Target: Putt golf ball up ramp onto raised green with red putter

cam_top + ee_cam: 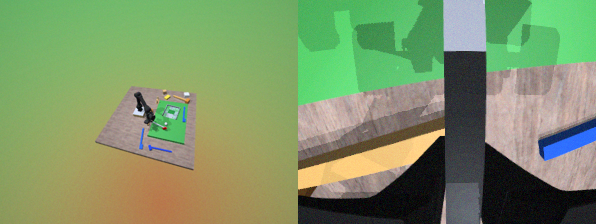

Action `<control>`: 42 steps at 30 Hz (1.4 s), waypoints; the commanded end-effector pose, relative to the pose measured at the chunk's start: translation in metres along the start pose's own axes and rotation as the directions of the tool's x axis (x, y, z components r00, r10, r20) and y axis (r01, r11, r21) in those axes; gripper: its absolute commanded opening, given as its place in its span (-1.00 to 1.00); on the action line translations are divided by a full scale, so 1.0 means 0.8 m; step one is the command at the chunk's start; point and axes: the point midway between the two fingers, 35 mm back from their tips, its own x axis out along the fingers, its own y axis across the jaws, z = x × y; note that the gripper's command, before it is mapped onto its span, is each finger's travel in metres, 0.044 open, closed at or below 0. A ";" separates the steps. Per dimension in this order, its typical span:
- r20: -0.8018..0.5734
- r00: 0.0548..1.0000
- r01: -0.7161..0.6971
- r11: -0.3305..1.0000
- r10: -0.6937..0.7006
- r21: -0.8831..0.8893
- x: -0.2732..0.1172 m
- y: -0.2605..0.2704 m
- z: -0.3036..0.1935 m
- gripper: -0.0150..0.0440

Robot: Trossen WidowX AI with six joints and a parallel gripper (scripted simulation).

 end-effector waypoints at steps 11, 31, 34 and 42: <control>0.004 1.000 -0.004 1.000 0.004 -0.003 -0.002 0.148 0.005 -0.49; 0.005 1.000 -0.005 1.000 0.005 -0.004 -0.067 0.170 0.000 -0.49; 0.005 1.000 -0.005 1.000 0.005 -0.004 -0.077 0.170 -0.001 -0.49; -0.003 1.000 -0.004 1.000 0.004 -0.010 -0.065 0.169 -0.002 -0.49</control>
